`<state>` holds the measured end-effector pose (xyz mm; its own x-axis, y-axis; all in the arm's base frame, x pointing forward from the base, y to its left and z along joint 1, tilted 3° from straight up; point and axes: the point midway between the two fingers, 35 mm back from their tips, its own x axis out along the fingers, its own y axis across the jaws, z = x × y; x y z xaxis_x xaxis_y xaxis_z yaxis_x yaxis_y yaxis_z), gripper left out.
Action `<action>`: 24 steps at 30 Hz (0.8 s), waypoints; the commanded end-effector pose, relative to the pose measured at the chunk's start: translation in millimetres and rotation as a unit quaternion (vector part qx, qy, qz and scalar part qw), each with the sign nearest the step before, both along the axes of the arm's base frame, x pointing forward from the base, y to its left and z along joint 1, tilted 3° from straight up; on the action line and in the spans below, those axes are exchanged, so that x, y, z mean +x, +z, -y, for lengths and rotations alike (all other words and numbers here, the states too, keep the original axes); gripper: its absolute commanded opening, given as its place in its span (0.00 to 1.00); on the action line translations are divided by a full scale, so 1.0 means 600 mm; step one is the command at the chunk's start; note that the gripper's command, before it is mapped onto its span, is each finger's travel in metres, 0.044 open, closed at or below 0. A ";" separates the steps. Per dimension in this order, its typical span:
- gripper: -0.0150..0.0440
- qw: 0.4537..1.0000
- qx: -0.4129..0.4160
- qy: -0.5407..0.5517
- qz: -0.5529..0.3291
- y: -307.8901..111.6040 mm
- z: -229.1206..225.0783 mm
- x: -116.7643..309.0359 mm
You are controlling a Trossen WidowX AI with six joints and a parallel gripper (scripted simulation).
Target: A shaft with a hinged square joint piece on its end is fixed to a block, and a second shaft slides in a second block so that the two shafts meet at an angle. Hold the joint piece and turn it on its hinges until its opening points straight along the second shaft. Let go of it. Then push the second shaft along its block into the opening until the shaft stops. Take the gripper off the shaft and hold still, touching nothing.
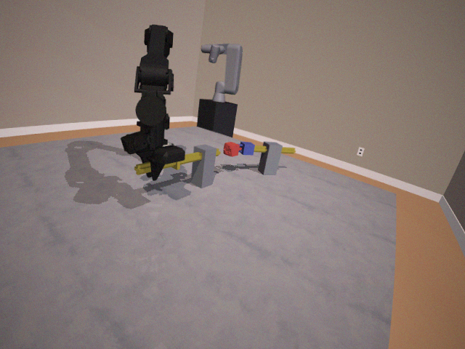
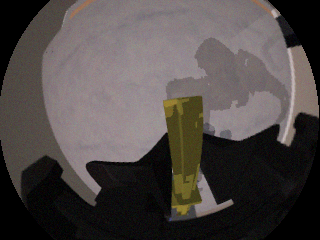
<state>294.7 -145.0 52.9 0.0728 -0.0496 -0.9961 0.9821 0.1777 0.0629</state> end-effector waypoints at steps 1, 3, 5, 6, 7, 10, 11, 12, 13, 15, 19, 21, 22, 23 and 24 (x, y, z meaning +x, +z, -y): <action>0.25 1.000 0.000 0.001 0.001 0.000 0.000 0.000; 0.25 1.000 0.000 0.001 0.001 0.000 -0.001 0.000; 0.25 1.000 0.000 0.001 0.000 0.000 -0.003 0.000; 0.25 1.000 0.000 0.001 -0.001 0.000 -0.004 -0.001; 0.25 1.000 0.000 0.000 -0.002 0.000 -0.006 -0.001; 0.25 1.000 0.000 0.000 -0.005 -0.001 -0.014 -0.002; 0.25 1.000 0.000 -0.001 -0.006 -0.001 -0.016 -0.002; 0.25 1.000 0.000 -0.001 -0.007 -0.002 -0.019 -0.003; 0.25 1.000 0.000 -0.001 -0.007 -0.002 -0.021 -0.003; 0.25 1.000 0.000 -0.001 -0.008 -0.002 -0.026 -0.004; 0.25 1.000 0.000 -0.002 -0.010 -0.003 -0.035 -0.006; 0.25 1.000 0.000 -0.002 -0.010 -0.003 -0.040 -0.006; 0.25 1.000 0.000 -0.002 -0.010 -0.003 -0.042 -0.007; 0.25 1.000 0.000 -0.002 -0.010 -0.003 -0.045 -0.007; 0.25 1.000 0.000 -0.002 -0.010 -0.004 -0.047 -0.008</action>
<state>290.9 -122.5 51.2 0.0503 -0.0512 -0.9974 0.9833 0.1777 0.0405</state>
